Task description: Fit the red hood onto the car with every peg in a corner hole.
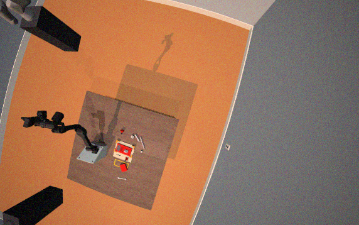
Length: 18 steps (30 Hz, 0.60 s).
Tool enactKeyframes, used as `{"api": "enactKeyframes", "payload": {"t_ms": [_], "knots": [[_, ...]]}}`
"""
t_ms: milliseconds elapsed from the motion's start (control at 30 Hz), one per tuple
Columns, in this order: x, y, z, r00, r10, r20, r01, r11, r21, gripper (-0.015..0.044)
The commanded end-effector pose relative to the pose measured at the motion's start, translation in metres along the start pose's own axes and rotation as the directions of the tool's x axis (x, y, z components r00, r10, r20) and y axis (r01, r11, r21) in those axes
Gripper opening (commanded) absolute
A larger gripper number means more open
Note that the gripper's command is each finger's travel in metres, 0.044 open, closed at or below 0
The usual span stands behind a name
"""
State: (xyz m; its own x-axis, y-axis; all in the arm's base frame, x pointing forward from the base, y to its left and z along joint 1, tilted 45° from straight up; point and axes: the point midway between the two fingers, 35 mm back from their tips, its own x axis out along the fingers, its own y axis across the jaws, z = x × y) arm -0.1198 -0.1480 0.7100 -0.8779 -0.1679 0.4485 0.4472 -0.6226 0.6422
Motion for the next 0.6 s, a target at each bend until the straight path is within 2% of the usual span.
{"api": "enactKeyframes", "payload": {"t_ms": [0,233,500,567], "knots": [[0.0,0.001,-0.001,1.0,0.005,-0.001,-0.005,1.0,-0.005,0.0026],[-0.014,0.053,-0.057,0.98,0.185,-0.07,-0.195,0.965,-0.177,0.021],[-0.055,0.114,-0.147,0.896,0.385,-0.223,-0.433,0.869,-0.239,0.042],[-0.07,0.128,-0.173,0.86,0.432,-0.271,-0.495,0.834,-0.245,0.044]]}}
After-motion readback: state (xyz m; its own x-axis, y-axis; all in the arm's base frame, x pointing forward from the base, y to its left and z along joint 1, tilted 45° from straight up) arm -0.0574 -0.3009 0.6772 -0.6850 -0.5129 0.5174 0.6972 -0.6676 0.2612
